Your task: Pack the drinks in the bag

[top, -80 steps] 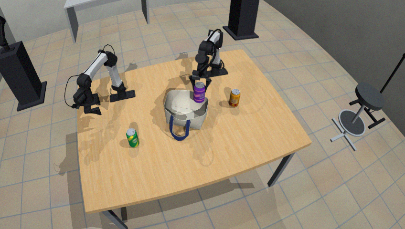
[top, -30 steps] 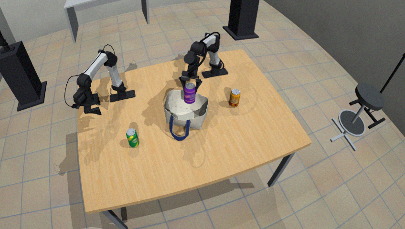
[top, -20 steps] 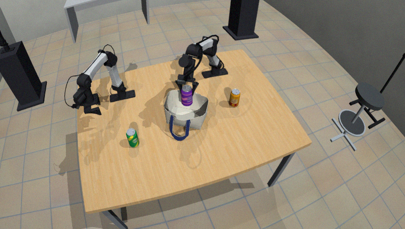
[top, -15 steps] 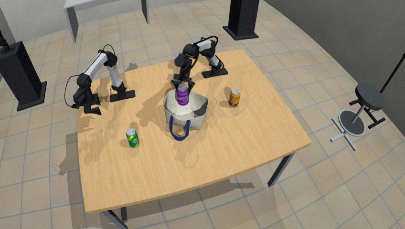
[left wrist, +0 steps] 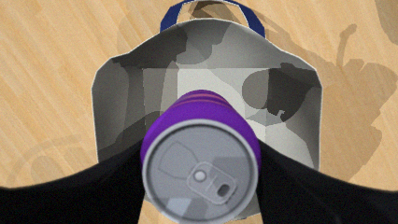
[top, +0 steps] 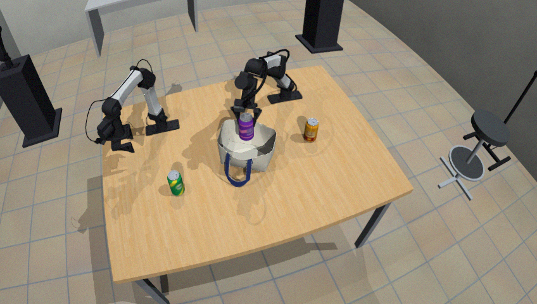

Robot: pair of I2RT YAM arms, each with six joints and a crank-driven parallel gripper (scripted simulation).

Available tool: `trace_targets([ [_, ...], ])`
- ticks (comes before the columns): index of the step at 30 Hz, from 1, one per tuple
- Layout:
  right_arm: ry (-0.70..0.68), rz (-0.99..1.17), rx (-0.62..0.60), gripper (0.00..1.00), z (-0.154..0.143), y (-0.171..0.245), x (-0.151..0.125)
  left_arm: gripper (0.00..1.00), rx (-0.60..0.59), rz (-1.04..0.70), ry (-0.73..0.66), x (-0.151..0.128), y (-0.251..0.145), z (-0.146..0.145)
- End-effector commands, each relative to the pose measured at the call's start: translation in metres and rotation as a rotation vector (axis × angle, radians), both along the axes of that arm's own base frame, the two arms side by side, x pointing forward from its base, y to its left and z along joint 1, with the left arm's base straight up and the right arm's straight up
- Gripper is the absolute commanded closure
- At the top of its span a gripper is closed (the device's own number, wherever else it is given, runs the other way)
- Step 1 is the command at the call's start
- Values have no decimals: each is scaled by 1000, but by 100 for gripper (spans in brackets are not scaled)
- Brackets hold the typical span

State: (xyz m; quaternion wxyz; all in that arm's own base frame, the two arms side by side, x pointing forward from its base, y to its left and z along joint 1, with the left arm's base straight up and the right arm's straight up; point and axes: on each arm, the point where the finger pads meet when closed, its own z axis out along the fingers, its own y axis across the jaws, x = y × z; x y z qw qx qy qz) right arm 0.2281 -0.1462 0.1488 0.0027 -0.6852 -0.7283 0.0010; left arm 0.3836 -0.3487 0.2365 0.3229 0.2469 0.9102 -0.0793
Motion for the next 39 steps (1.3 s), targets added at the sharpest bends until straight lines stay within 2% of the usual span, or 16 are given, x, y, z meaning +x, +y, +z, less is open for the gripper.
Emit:
trace_targets([
  [1,-44,0,-61,0,14,-5,4,26,-58,1,-59,-3,-7,33],
  [7,-44,0,-61,0,14,-5,4,26,-44,-11,-60,4,1,32],
  [8,-44,0,-61,0,14,-5,4,26,-209,4,-243,18,-9,98],
  [12,-44,0,-61,0,14,-5,4,26,-201,-13,-217,15,-9,89],
  [13,-44,0,-61,0,14,-5,4,26,-164,-13,-179,17,-10,65],
  [15,-44,0,-61,0,14,-5,4,26,-173,-8,-194,19,-11,63],
  [17,-44,0,-61,0,14,-5,4,26,-141,-6,-158,6,-10,57],
  [23,-44,0,-61,0,14,-5,4,26,-146,6,-152,5,-11,57],
  [25,-44,0,-61,0,14,-5,4,26,-174,4,-183,5,-11,76],
  [27,-44,0,-61,0,14,-5,4,26,-173,2,-186,7,-12,77],
  [28,-44,0,-61,0,14,-5,4,26,-135,3,-152,16,-18,50],
  [32,-44,0,-61,0,14,-5,4,26,-125,3,-157,22,-14,49],
  [33,-44,0,-61,0,14,-5,4,26,-54,0,-86,8,0,35],
  [34,-44,0,-61,0,14,-5,4,26,-50,-4,-54,-8,-10,27],
  [39,-44,0,-61,0,14,-5,4,26,-76,-2,-79,-6,-11,38],
])
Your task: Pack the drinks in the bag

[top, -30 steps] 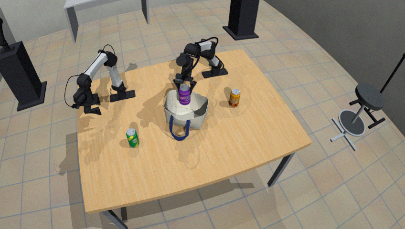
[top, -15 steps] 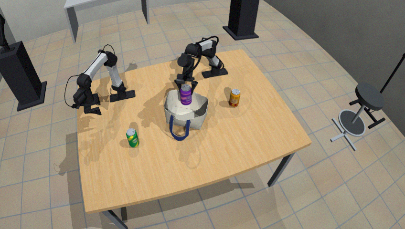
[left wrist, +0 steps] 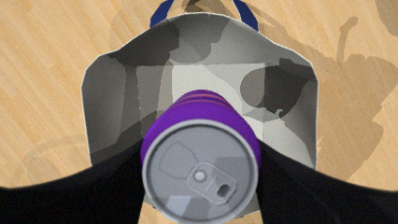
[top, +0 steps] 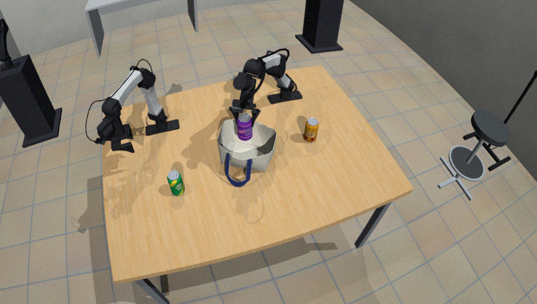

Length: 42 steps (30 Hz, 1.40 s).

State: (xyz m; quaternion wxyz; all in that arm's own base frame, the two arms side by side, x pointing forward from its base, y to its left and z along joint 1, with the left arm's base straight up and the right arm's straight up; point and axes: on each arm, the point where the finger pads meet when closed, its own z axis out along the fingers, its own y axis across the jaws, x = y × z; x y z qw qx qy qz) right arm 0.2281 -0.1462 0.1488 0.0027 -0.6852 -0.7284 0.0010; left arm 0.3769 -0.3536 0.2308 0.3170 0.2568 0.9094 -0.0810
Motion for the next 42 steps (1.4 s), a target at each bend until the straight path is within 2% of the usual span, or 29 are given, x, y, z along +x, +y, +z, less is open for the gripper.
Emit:
trace_targets([
  [1,-44,0,-61,0,14,-5,4,26,-79,21,-85,3,-5,41],
  [5,-44,0,-61,0,14,-5,4,26,-77,19,-85,3,-6,41],
  [6,-44,0,-61,0,14,-5,4,26,-196,25,-198,14,-14,81],
  [7,-44,0,-61,0,14,-5,4,26,-142,22,-153,14,-11,54],
  [12,-44,0,-61,0,14,-5,4,26,-109,21,-134,12,-2,41],
  [15,-44,0,-61,0,14,-5,4,26,-141,15,-162,14,-10,44],
  [20,-44,0,-61,0,14,-5,4,26,-124,14,-152,13,-7,37],
  [24,-44,0,-61,0,14,-5,4,26,-177,18,-189,17,-16,56],
  [25,-44,0,-61,0,14,-5,4,26,-137,17,-148,14,-16,31],
  [42,-44,0,-61,0,14,-5,4,26,-160,14,-193,23,-13,17],
])
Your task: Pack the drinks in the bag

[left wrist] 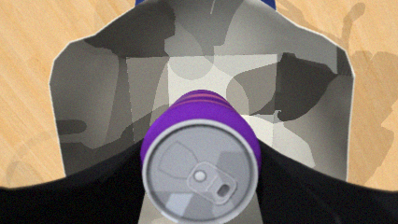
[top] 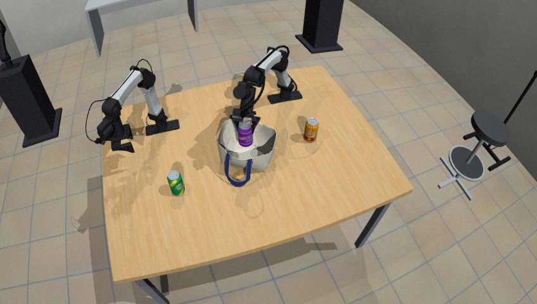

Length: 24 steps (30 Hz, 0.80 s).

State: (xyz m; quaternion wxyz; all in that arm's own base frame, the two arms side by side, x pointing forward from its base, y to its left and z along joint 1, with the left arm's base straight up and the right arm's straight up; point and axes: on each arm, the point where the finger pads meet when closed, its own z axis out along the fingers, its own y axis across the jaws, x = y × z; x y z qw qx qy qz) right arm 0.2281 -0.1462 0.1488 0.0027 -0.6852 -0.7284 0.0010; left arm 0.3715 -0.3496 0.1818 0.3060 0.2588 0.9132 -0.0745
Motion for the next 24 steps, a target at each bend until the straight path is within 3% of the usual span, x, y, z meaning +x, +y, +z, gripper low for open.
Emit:
trace_targets([
  [1,-44,0,-61,0,14,-5,4,26,-183,12,-215,28,-18,66],
  [23,-44,0,-61,0,14,-5,4,26,-192,-11,-205,24,-23,47],
  [24,-44,0,-61,0,14,-5,4,26,-176,-14,-191,22,-23,33],
])
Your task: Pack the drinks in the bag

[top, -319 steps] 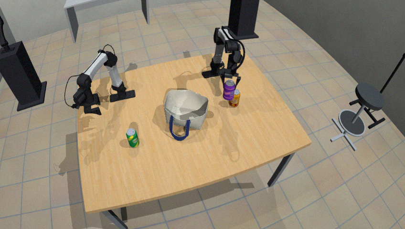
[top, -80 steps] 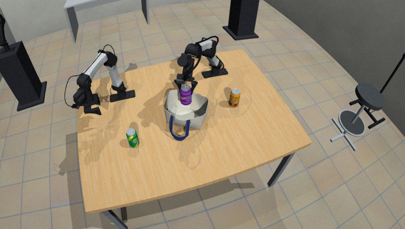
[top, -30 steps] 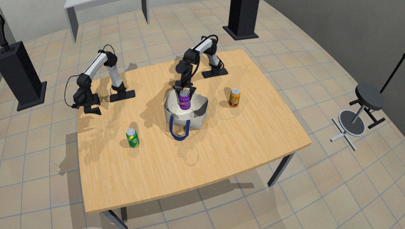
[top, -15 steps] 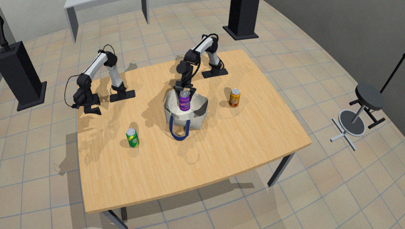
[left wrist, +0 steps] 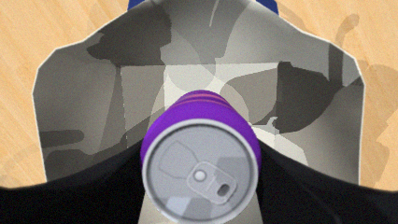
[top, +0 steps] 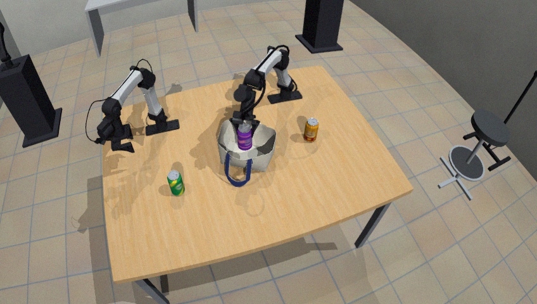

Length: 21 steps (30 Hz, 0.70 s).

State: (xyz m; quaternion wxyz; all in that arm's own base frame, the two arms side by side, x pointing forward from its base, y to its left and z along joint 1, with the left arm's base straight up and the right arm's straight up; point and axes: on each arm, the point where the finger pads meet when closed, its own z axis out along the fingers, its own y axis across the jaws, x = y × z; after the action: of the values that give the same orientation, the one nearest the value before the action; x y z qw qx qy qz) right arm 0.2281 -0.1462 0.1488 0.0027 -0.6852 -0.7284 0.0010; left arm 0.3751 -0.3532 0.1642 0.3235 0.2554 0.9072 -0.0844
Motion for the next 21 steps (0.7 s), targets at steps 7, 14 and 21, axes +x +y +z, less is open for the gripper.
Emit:
trace_targets([
  [7,-44,0,-61,0,14,-5,4,26,-153,-9,-167,22,-18,47],
  [14,-44,0,-61,0,14,-5,4,26,-150,15,-181,29,-12,44],
  [21,-44,0,-61,0,14,-5,4,26,-135,16,-172,28,-10,27],
])
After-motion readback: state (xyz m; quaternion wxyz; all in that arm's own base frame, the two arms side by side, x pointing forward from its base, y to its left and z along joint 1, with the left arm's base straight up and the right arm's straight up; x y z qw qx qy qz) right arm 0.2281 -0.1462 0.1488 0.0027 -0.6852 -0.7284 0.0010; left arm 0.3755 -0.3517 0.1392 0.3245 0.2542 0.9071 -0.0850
